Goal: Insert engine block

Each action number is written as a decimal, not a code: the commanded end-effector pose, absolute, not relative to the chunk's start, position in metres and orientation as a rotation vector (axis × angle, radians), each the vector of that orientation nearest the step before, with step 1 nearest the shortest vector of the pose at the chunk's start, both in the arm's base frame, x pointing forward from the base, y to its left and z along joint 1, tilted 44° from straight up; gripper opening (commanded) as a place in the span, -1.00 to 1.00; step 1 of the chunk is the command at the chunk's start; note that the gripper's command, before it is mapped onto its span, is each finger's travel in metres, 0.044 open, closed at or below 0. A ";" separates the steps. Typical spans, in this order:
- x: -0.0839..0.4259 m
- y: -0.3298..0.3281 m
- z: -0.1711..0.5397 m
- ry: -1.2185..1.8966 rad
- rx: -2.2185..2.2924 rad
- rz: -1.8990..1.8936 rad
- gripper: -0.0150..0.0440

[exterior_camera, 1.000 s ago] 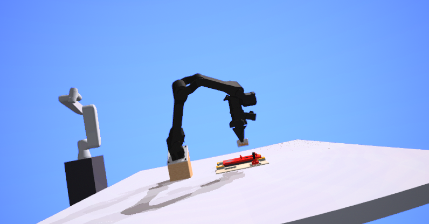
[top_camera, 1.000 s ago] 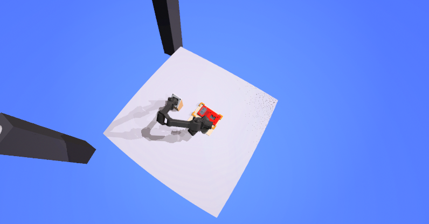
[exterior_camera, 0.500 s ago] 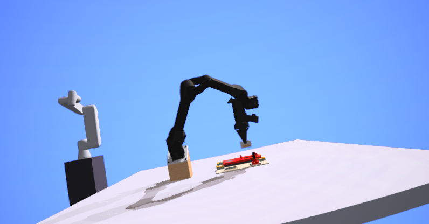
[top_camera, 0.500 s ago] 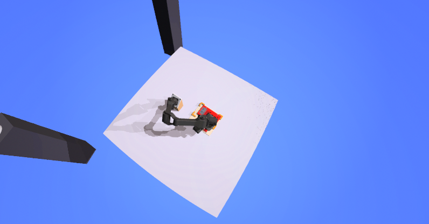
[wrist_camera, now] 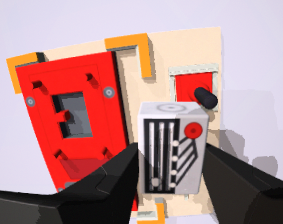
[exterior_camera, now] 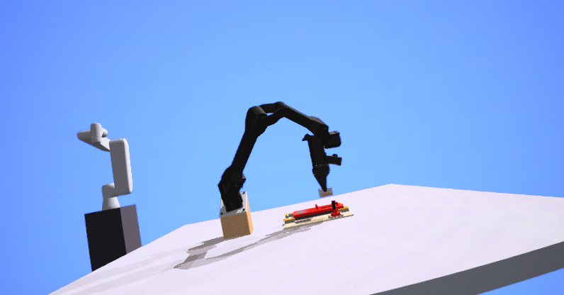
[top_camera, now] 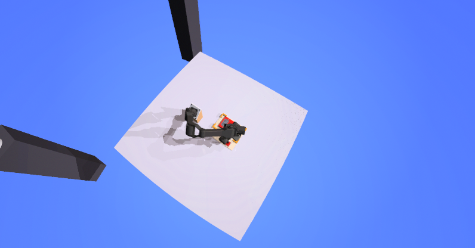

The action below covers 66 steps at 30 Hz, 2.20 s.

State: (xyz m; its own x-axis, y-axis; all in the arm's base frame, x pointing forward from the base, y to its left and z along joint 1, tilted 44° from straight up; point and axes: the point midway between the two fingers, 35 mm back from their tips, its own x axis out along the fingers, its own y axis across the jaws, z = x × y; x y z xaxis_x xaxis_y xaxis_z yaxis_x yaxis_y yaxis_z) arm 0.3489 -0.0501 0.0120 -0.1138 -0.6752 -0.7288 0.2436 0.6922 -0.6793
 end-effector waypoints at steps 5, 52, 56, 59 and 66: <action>0.356 -0.037 -0.008 1.496 -0.384 -0.788 -0.49; 0.361 -0.004 -0.078 1.530 -0.453 -0.736 0.05; 0.361 -0.004 -0.078 1.529 -0.452 -0.737 0.05; 0.361 -0.004 -0.078 1.529 -0.452 -0.737 0.05; 0.361 -0.004 -0.078 1.528 -0.450 -0.739 0.05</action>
